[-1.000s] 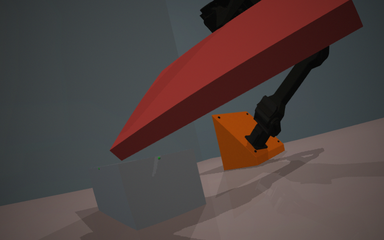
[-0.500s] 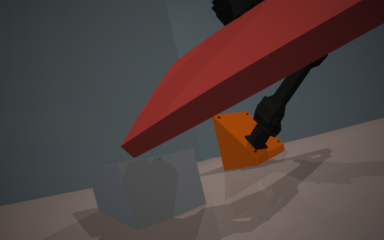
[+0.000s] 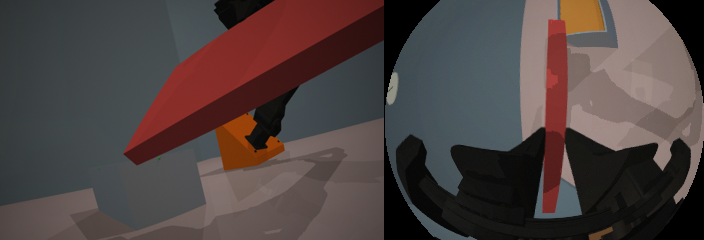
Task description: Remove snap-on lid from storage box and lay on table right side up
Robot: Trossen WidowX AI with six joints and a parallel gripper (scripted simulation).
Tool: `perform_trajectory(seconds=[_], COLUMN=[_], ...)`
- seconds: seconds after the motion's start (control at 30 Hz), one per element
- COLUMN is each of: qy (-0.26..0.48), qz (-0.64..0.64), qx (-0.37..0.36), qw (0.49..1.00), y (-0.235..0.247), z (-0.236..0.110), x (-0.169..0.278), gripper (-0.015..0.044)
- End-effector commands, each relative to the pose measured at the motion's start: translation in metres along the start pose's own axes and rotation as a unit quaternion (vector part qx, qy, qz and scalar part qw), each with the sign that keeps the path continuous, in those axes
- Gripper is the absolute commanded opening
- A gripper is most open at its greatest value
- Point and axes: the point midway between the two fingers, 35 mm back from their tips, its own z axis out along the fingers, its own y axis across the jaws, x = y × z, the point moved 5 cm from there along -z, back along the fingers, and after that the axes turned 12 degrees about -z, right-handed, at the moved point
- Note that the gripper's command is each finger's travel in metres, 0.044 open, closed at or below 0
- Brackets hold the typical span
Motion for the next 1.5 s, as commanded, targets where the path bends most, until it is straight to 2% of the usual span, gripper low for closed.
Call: perform_trajectory(seconds=[0.0, 1.47], qy=[-0.003, -0.002], qz=[0.001, 0.001], qx=[-0.004, -0.005], qw=[1.000, 1.000], y=[-0.003, -0.029], z=[0.002, 0.024], x=[-0.001, 0.005], gripper=[0.0000, 0.0000])
